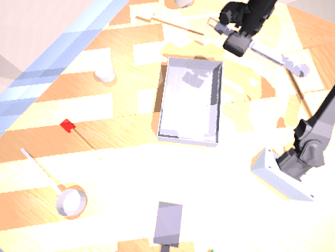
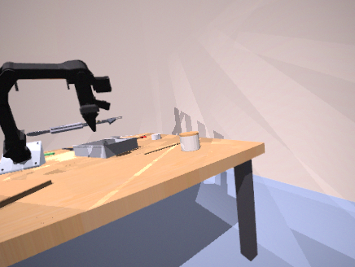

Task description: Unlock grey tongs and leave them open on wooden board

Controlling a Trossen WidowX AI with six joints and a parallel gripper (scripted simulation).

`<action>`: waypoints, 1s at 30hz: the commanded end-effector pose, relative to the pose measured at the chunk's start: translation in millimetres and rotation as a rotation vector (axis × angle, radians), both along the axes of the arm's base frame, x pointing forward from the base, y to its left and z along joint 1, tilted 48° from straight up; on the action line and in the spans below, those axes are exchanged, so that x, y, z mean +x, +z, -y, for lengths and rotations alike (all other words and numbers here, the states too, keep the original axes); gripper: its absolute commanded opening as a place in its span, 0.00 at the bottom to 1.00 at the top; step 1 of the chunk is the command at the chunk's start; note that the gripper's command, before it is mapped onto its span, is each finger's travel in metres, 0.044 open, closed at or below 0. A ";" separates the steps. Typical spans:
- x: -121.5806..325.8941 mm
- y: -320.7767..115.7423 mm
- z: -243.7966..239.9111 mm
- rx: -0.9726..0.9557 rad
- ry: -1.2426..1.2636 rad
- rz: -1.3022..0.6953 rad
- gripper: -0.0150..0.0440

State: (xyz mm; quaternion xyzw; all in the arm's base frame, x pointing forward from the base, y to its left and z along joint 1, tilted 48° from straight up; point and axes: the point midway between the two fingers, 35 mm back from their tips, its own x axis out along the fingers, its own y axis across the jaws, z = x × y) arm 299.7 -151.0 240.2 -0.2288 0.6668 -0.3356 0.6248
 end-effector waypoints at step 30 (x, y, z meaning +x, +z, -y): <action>-114.2 44.8 51.1 0.063 -0.200 0.122 0.00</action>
